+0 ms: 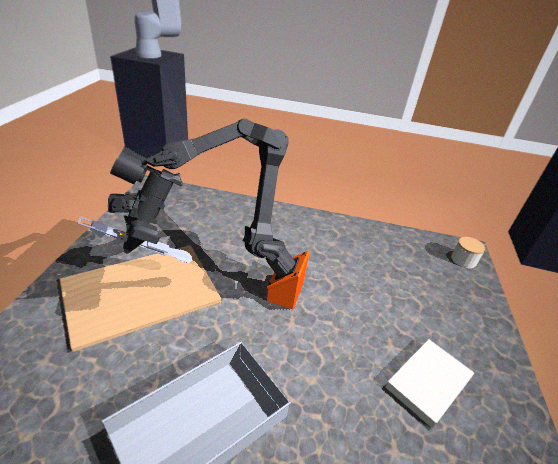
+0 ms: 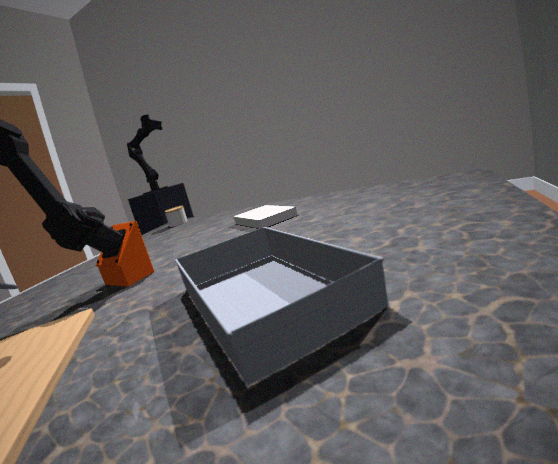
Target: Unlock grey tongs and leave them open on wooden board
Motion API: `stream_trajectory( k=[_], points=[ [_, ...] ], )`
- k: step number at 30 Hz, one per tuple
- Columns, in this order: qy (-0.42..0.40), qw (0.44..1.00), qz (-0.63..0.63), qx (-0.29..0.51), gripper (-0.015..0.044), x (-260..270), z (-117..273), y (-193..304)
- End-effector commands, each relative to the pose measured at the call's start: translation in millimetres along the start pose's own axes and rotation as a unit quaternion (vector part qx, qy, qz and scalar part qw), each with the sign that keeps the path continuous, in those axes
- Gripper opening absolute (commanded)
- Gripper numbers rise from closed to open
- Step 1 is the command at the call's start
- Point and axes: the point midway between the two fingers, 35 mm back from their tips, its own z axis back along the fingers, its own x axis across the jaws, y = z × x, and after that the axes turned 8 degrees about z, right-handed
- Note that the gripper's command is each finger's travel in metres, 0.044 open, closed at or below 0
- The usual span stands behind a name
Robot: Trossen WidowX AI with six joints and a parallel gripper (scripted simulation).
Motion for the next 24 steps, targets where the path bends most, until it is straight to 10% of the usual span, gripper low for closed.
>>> stream_trajectory(
  k=[1, 24],
  points=[
    [0.003, 0.998, 0.009, -0.055, -0.015, 0, 5, -3],
    [0.071, 0.951, 0.107, -0.281, -0.015, 3, 36, -1]
  ],
)
